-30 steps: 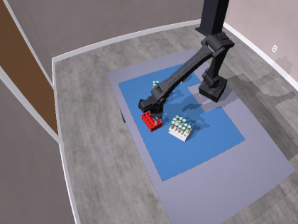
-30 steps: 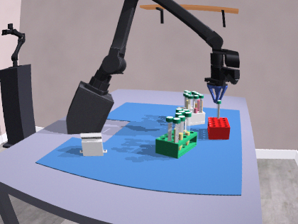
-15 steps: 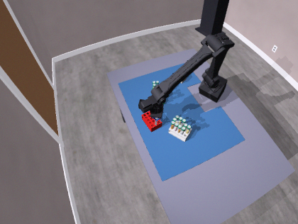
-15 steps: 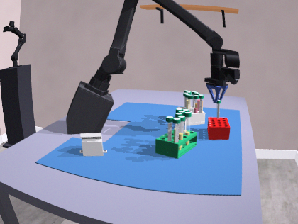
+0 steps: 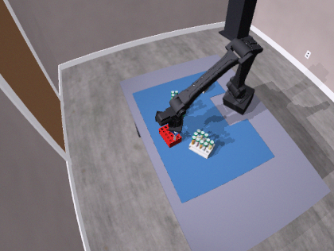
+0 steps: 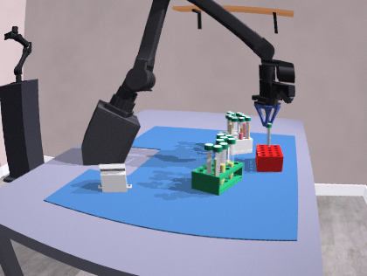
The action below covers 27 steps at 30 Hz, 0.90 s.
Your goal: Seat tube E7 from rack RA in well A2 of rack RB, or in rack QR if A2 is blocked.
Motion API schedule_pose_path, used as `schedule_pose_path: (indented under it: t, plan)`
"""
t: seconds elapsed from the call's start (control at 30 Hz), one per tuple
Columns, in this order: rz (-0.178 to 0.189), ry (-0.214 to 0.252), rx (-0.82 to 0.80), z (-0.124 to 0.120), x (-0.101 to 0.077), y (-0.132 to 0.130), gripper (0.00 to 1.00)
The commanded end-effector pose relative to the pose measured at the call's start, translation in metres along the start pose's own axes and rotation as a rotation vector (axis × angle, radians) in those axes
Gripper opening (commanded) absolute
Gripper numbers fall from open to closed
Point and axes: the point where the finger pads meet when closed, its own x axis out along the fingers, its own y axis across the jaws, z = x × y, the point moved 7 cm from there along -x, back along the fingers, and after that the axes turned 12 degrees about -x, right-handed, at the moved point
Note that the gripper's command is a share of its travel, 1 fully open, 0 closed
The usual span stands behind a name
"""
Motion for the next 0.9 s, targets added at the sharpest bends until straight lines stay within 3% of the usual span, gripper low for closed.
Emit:
schedule_pose_path:
  t: [0.0,0.03,0.13,0.6,0.7,0.87]
  plan:
    - [0.017,-0.045,-0.006,0.007,-0.031,0.001,0.3]
    - [0.028,-0.066,-0.011,0.015,-0.041,0.007,0.3]
    - [0.031,-0.071,-0.012,0.017,-0.046,0.008,0.3]
    - [0.032,-0.074,-0.014,0.024,-0.086,0.014,0.3]
    - [0.026,-0.063,-0.012,0.024,-0.083,0.013,0.3]
    - [0.03,-0.076,-0.014,0.02,-0.103,0.012,0.3]
